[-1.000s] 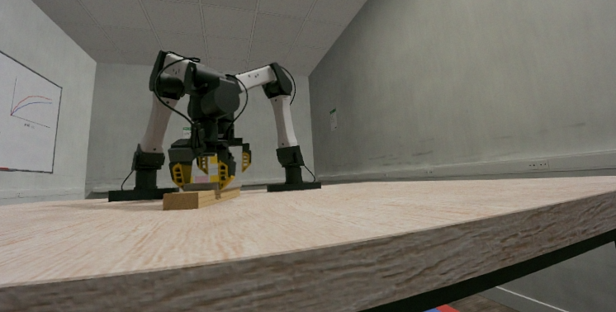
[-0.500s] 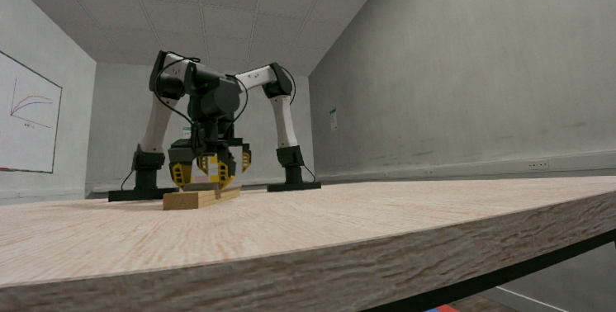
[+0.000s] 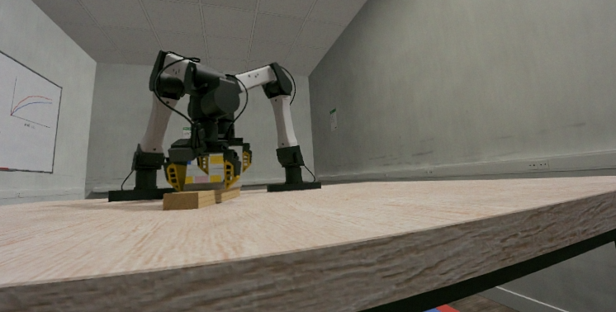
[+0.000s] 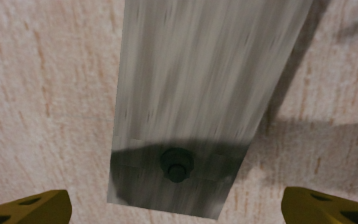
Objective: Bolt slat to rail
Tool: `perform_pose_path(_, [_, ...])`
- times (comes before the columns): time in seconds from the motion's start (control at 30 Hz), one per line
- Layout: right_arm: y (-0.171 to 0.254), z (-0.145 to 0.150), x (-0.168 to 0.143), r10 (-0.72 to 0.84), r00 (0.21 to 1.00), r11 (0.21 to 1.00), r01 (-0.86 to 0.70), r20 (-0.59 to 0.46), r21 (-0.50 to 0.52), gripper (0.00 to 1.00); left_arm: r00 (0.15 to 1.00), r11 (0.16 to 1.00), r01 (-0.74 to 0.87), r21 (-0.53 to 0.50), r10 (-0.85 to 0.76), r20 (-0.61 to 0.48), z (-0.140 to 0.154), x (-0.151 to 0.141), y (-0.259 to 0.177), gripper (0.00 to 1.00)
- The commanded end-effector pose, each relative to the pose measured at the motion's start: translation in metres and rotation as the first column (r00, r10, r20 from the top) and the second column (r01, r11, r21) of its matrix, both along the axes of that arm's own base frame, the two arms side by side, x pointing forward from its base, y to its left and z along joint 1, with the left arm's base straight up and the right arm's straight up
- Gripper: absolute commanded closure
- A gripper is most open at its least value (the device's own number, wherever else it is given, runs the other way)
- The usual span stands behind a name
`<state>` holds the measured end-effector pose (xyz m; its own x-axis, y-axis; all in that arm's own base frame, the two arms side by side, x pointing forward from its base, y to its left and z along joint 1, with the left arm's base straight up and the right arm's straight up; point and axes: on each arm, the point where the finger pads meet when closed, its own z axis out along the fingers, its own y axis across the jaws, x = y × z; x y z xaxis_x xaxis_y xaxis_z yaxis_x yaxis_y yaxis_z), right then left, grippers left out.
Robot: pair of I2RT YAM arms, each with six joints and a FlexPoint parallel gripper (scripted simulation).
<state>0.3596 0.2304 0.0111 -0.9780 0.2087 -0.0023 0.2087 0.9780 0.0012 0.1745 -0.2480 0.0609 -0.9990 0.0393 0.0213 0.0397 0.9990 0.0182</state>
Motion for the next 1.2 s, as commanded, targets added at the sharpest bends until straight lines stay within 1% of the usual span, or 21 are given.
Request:
perform_pose_path(0.0, [0.003, 0.008, 0.004, -0.001, 1.0, 1.0, 0.001, 0.021, 0.012, 0.0, 1.0, 1.0, -0.001, -0.019, 0.001, 0.015, 0.003, 0.003, -0.004, 0.0])
perform_pose_path(1.17, [0.003, 0.049, 0.004, 0.001, 1.0, 1.0, -0.001, 0.014, 0.009, 0.0, 1.0, 1.0, -0.001, -0.019, 0.001, 0.015, 0.003, 0.003, -0.004, 0.0])
